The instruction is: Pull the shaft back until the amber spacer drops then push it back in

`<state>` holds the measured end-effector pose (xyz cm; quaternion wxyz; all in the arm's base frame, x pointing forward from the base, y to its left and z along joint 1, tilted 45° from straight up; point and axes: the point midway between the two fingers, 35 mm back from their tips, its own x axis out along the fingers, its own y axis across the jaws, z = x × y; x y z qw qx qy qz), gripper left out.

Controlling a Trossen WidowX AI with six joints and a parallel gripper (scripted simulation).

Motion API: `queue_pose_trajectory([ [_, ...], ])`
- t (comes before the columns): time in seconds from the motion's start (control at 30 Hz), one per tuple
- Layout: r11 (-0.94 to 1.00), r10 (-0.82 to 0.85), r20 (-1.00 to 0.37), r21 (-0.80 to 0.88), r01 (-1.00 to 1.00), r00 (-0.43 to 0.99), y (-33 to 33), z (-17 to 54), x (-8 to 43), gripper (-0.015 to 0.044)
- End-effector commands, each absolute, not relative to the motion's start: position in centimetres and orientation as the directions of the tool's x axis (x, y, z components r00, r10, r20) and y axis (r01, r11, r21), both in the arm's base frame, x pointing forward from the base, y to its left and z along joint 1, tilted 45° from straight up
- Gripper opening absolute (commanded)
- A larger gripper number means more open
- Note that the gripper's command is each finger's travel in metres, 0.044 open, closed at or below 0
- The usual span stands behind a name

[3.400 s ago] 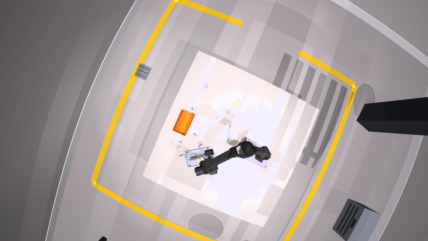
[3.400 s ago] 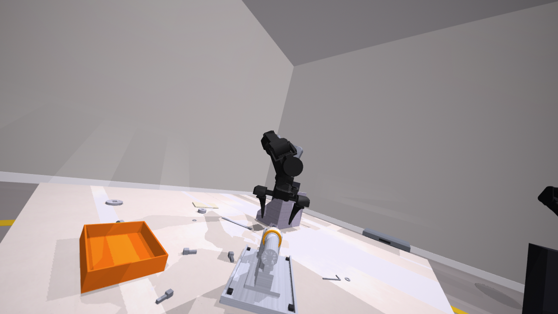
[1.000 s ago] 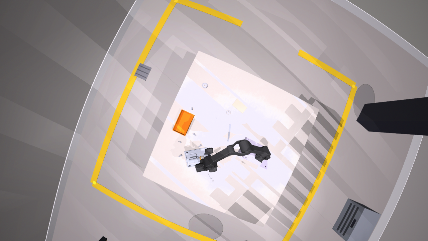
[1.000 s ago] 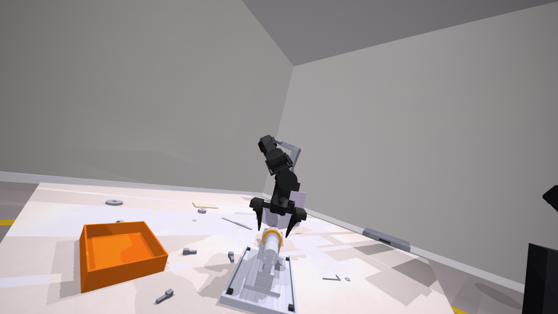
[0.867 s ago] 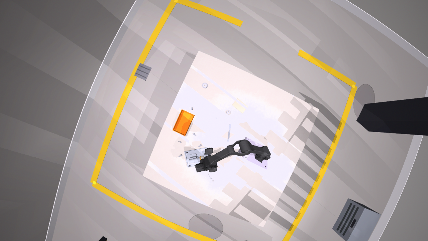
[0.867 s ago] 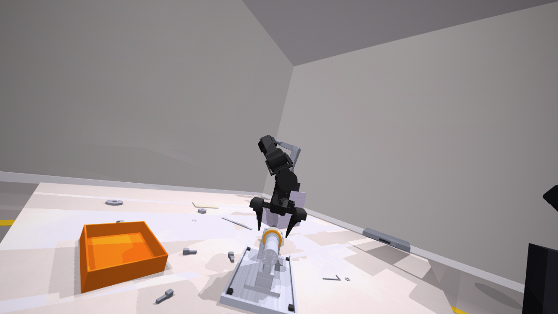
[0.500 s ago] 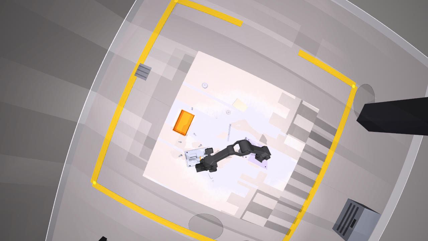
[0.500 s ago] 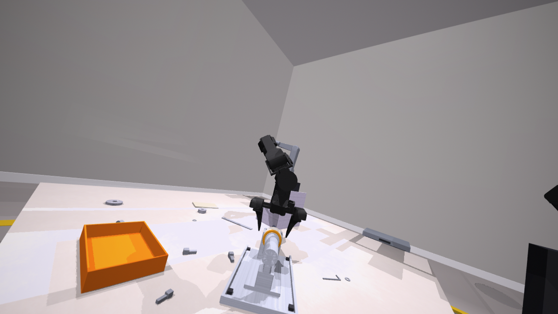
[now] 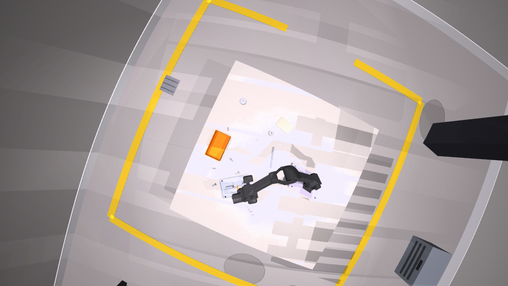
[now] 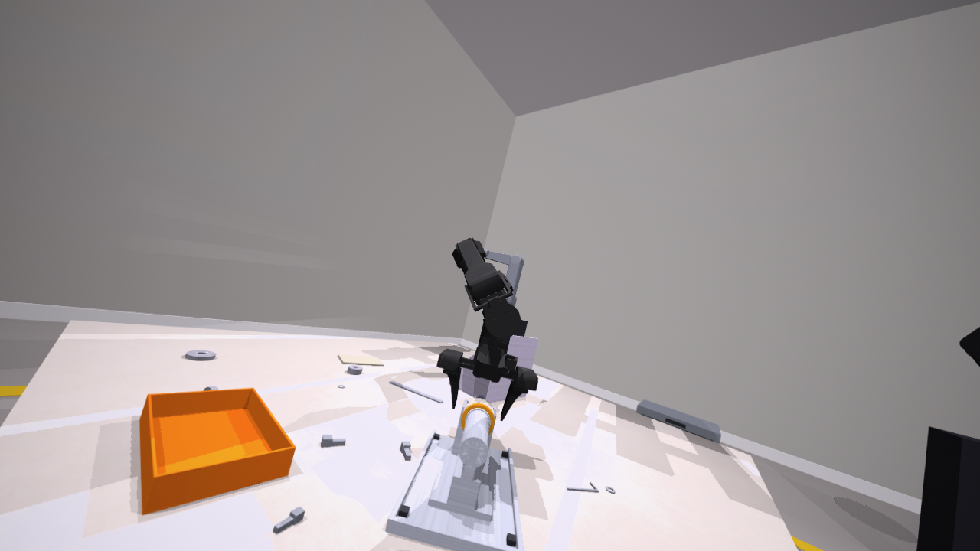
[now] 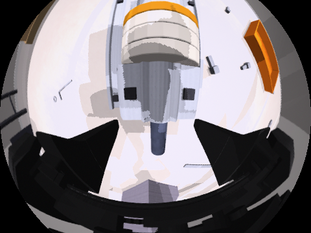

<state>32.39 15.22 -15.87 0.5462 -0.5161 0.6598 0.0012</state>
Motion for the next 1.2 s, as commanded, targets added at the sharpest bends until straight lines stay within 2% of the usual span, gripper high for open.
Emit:
queue_pose_trajectory([
  [0.0, 0.463, -0.686, -0.717, -0.563, -0.685, 0.126, 14.50, -16.42, 32.40, 0.0440],
  [0.4, 0.463, -0.686, -0.717, -0.563, -0.685, 0.126, 14.23, -16.69, 32.44, 0.0440],
  [0.93, 0.467, -0.683, -0.719, -0.561, -0.683, 0.123, 14.35, -16.62, 32.39, 0.0020],
  [1.17, 0.465, -0.685, -0.718, -0.562, -0.684, 0.124, 14.32, -16.60, 32.35, 0.0000],
])
